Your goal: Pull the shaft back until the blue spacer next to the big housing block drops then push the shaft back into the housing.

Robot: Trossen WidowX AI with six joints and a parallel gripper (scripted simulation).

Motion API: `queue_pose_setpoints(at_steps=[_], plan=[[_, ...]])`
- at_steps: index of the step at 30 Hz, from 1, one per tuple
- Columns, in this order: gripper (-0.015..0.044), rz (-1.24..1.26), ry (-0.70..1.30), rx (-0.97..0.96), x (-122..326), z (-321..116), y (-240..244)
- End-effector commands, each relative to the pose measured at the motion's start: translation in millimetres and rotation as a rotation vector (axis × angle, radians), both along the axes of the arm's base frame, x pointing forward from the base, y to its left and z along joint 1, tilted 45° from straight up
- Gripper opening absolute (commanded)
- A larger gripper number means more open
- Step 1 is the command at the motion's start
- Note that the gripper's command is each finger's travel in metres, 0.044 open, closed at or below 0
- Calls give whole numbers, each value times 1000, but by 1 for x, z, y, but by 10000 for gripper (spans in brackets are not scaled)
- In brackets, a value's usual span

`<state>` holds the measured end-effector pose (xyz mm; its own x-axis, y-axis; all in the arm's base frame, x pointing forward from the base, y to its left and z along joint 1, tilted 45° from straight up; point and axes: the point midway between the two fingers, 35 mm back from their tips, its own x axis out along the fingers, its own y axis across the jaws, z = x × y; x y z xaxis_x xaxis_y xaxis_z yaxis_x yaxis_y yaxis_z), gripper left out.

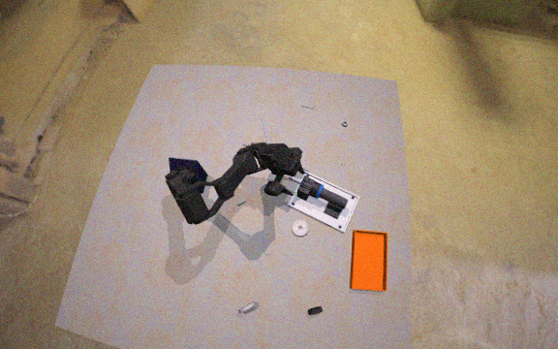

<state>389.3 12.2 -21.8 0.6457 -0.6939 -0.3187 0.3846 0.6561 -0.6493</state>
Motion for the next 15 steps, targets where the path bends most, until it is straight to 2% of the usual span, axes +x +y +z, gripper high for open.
queue_pose_setpoints(at_steps=[1, 10, 15], plan=[[440, 3, 0, 0, 1, 0, 0], [440, 3, 0, 0, 3, 0, 1], [309, 0, -1, 1, 1, 0, 0]])
